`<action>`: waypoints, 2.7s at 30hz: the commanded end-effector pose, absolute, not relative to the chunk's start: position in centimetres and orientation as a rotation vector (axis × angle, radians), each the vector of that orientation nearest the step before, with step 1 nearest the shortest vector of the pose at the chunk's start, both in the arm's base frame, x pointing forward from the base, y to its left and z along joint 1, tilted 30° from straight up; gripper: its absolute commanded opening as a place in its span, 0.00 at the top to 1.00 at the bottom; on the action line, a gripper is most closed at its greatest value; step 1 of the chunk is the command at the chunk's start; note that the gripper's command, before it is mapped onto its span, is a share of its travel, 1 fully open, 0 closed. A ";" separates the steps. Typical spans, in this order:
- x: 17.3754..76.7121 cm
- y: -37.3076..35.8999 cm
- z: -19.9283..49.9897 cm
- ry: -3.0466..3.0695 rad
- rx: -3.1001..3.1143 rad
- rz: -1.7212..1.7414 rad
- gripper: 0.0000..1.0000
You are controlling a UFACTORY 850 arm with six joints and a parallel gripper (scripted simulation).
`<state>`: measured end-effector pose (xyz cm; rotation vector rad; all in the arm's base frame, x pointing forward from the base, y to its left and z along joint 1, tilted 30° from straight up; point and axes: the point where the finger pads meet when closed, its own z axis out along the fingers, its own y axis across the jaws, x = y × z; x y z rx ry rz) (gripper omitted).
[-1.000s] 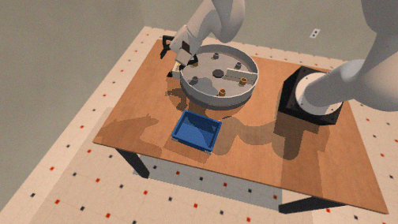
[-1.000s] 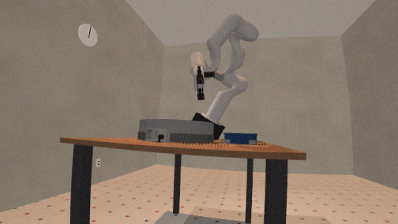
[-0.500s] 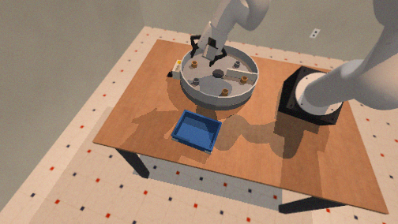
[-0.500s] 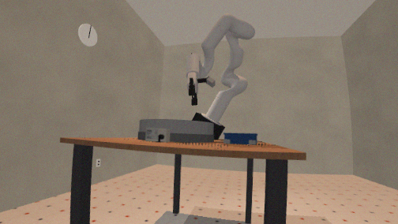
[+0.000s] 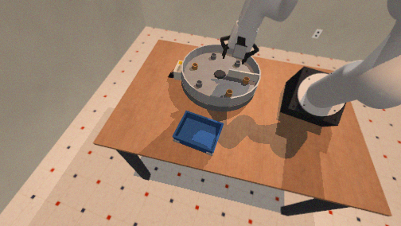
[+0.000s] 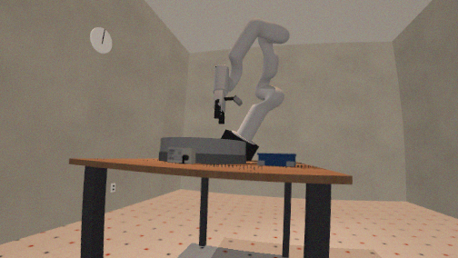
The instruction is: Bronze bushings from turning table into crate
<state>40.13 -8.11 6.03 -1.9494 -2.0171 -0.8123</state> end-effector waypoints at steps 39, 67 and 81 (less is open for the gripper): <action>32.2 -10.4 4.7 -2.005 -1.937 -0.613 0.88; 32.2 -10.4 4.7 -2.005 -1.937 -0.613 0.87; 32.2 -10.4 4.7 -2.005 -1.937 -0.613 0.87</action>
